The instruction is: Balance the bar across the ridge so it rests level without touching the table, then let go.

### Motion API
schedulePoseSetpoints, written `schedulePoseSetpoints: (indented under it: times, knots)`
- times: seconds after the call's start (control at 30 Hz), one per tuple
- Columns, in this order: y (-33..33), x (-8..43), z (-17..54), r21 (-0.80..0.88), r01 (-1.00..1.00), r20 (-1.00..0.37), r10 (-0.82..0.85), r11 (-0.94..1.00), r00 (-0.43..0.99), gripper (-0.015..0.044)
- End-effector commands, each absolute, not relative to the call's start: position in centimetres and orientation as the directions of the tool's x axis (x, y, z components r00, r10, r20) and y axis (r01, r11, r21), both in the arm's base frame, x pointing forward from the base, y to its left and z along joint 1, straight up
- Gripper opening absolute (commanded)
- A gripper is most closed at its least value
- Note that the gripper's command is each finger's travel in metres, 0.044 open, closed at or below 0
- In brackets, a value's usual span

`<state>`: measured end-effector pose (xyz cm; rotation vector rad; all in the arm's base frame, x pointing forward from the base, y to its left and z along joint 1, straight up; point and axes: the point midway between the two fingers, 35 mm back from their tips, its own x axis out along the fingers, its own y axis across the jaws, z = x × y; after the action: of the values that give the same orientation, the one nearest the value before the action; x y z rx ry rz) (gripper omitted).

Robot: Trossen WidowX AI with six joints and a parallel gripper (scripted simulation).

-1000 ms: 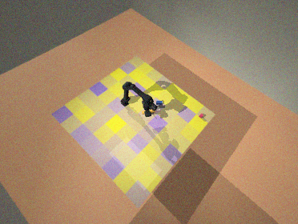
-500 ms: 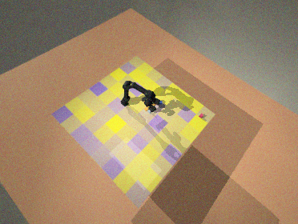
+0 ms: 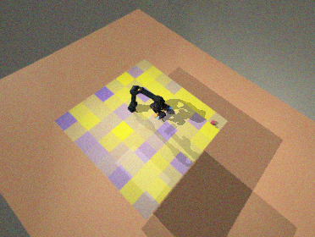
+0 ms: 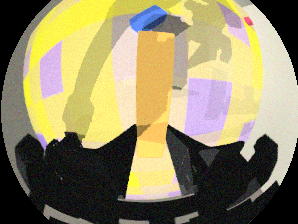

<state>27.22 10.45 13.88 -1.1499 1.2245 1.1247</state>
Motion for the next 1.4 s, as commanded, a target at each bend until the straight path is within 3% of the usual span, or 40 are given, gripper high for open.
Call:
schedulePoseSetpoints:
  times: [0.0, 1.37]
  knots:
    - [10.5, 27.3, 13.2, -0.024, -0.996, -1.000, 0.010, 0.085, 0.025, 0.0000]
    - [10.5, 27.6, 10.9, -0.024, -0.997, -1.000, 0.009, 0.074, 0.025, 0.0000]
